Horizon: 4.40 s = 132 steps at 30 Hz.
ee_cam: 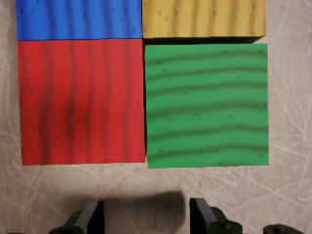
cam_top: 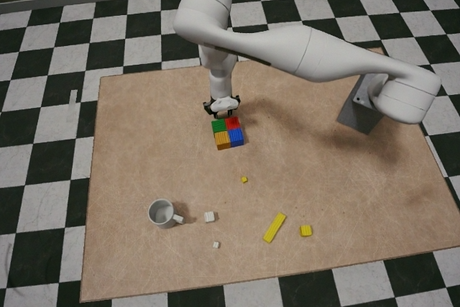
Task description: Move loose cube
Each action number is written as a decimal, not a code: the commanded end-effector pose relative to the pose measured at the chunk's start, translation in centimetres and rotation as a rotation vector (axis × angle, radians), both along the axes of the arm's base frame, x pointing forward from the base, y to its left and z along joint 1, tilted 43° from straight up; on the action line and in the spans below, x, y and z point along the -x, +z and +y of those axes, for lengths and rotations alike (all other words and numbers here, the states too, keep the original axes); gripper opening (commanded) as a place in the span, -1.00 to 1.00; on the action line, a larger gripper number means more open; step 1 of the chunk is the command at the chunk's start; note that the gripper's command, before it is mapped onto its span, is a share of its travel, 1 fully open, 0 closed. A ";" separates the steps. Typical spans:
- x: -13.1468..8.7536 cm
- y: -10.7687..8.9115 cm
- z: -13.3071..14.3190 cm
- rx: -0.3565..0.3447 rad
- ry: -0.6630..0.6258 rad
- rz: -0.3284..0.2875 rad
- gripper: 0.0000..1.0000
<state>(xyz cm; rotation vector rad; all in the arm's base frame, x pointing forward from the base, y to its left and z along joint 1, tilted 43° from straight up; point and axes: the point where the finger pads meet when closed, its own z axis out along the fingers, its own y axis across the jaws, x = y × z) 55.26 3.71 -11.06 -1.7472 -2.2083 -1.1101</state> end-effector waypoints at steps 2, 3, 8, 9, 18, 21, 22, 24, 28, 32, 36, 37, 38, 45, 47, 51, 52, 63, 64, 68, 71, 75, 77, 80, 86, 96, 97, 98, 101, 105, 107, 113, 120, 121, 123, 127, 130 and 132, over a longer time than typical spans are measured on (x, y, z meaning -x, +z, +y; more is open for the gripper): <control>0.0 0.1 -0.1 0.001 -0.001 -0.001 0.07; 0.0 0.1 -0.1 0.001 -0.001 -0.001 0.07; 0.0 0.1 -0.1 0.001 -0.001 -0.001 0.07; 0.0 0.1 -0.1 0.001 -0.001 -0.001 0.07; 0.0 0.2 0.1 0.001 -0.001 -0.001 0.07; 0.0 0.2 0.2 0.001 -0.001 -0.001 0.07; 0.1 0.3 0.2 0.001 -0.001 -0.001 0.07; 0.1 0.3 0.2 0.001 -0.001 -0.001 0.07; 0.1 0.4 0.4 0.001 -0.001 -0.001 0.07; 0.1 0.4 0.5 0.001 -0.001 -0.001 0.07; 0.2 0.5 0.5 0.001 -0.001 -0.001 0.07; 0.2 0.5 0.5 0.001 -0.001 -0.001 0.07; 0.2 0.5 0.5 0.001 -0.001 -0.001 0.07; 0.2 0.5 0.5 0.001 -0.001 -0.001 0.07; 0.2 0.5 0.5 0.001 -0.001 -0.001 0.07; 0.2 0.5 0.5 0.001 -0.001 -0.001 0.07; 0.2 0.5 0.5 0.001 -0.001 -0.001 0.07; 0.2 0.5 0.5 0.001 -0.001 -0.001 0.07; 0.2 0.5 0.5 0.001 -0.001 -0.001 0.07; 0.2 0.5 0.5 0.001 -0.001 -0.001 0.07; 0.2 0.5 0.5 0.001 -0.001 -0.001 0.07; 0.2 0.5 0.5 0.001 -0.001 -0.001 0.07; 0.2 0.5 0.5 0.001 -0.001 -0.001 0.07; 0.2 0.5 0.5 0.001 -0.001 -0.001 0.07; 0.2 0.6 0.7 0.001 -0.001 -0.001 0.07; 0.3 0.7 0.9 0.001 -0.001 -0.001 0.07; 0.3 0.7 0.9 0.001 -0.001 -0.001 0.07; 0.3 0.7 0.9 0.001 -0.001 -0.001 0.07; 0.3 0.7 0.9 0.001 -0.001 -0.001 0.07; 0.3 0.7 0.9 0.001 -0.001 -0.001 0.07; 0.3 0.7 0.9 0.001 -0.001 -0.001 0.07; 0.3 0.7 0.9 0.001 -0.001 -0.001 0.07; 0.3 0.7 0.9 0.001 -0.001 -0.001 0.07; 0.3 0.7 0.9 0.001 -0.001 -0.001 0.07; 0.3 0.7 0.9 0.001 -0.001 -0.001 0.07; 0.3 0.7 0.9 0.001 -0.001 -0.001 0.07; 0.3 0.7 0.9 0.001 -0.001 -0.001 0.07; 0.3 0.7 0.9 0.001 -0.001 -0.001 0.07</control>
